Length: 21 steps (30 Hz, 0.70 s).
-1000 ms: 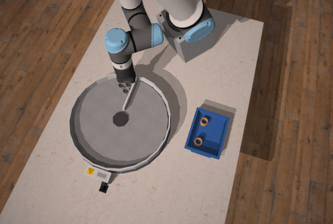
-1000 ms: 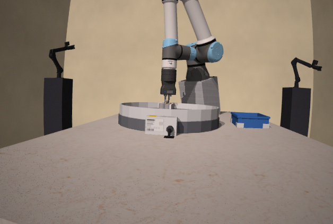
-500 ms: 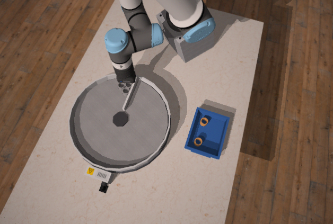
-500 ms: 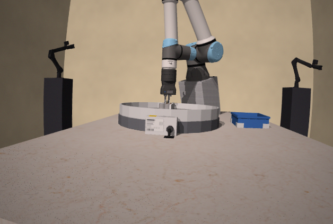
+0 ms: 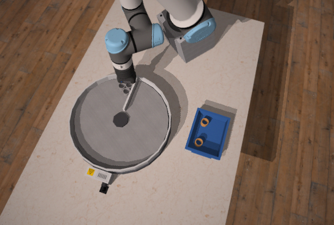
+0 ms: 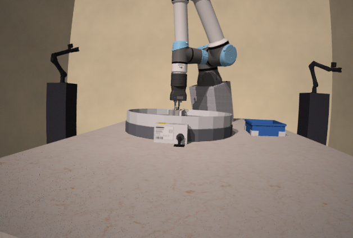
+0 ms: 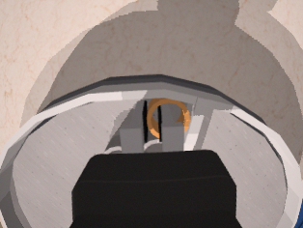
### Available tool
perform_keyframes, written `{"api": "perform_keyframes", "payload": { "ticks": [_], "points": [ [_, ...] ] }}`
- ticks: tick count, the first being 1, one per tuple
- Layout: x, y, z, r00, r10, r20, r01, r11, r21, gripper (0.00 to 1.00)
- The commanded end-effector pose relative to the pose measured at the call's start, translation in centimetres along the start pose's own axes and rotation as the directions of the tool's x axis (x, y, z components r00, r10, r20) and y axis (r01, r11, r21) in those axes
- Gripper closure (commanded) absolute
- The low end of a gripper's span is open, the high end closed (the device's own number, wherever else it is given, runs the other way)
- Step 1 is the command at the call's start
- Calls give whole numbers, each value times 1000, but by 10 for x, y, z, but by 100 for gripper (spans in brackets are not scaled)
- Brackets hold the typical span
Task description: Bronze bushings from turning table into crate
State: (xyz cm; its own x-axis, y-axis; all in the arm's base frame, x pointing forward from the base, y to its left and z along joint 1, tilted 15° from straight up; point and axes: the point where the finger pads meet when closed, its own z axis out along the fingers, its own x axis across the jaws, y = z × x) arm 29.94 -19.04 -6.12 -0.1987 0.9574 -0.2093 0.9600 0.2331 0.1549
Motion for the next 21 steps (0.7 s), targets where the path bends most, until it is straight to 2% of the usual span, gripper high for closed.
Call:
{"api": "perform_keyframes", "payload": {
  "ticks": [1,17,21],
  "points": [
    [-1,0,0,1000,0,1,0,1000,-1,100],
    [-3,0,0,1000,0,0,0,1000,-1,100],
    [-3,0,-6,1000,0,0,0,1000,-1,100]
  ]
}}
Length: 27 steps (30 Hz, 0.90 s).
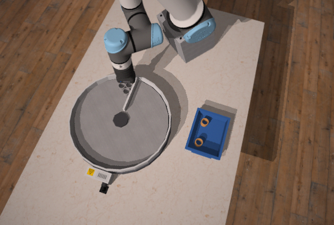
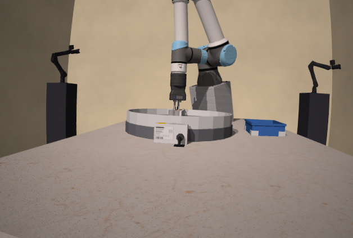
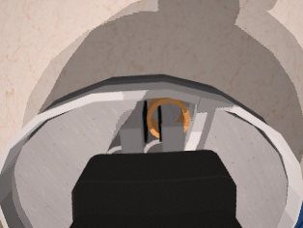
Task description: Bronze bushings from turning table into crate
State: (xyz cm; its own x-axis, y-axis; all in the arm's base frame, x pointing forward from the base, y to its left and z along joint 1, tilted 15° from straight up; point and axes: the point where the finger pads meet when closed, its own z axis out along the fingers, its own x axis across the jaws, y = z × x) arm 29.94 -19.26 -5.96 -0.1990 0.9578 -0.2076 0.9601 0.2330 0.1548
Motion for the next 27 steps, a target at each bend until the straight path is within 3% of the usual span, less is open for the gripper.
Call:
{"api": "perform_keyframes", "payload": {
  "ticks": [1,27],
  "points": [
    [0,0,-7,1000,0,1,0,1000,-1,100],
    [0,0,-14,1000,0,2,0,1000,-1,100]
  ]
}}
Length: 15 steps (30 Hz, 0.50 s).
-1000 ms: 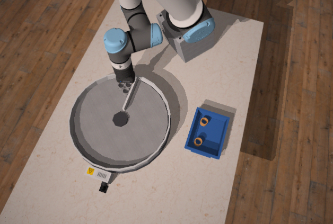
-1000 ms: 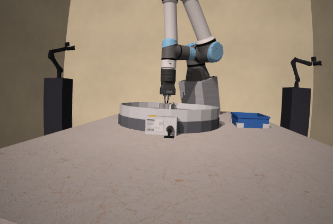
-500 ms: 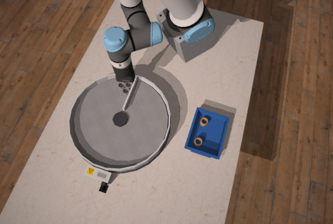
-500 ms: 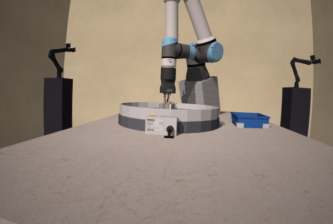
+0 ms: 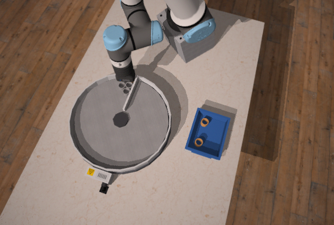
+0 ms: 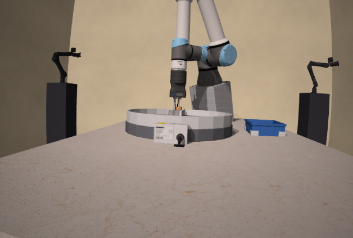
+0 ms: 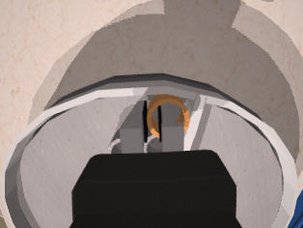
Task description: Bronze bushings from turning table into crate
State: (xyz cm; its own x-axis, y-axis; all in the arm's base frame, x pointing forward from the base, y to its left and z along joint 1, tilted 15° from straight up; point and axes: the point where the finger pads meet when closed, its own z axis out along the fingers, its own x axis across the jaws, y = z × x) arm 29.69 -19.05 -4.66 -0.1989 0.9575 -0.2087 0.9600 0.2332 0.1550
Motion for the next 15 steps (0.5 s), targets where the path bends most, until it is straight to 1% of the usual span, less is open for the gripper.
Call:
{"api": "perform_keyframes", "payload": {
  "ticks": [1,3,8,15],
  "points": [
    [0,0,0,1000,0,1,0,1000,-1,100],
    [0,0,0,1000,0,1,0,1000,-1,100],
    [0,0,-8,1000,0,1,0,1000,-1,100],
    [0,0,-8,1000,0,1,0,1000,-1,100]
  ]
}}
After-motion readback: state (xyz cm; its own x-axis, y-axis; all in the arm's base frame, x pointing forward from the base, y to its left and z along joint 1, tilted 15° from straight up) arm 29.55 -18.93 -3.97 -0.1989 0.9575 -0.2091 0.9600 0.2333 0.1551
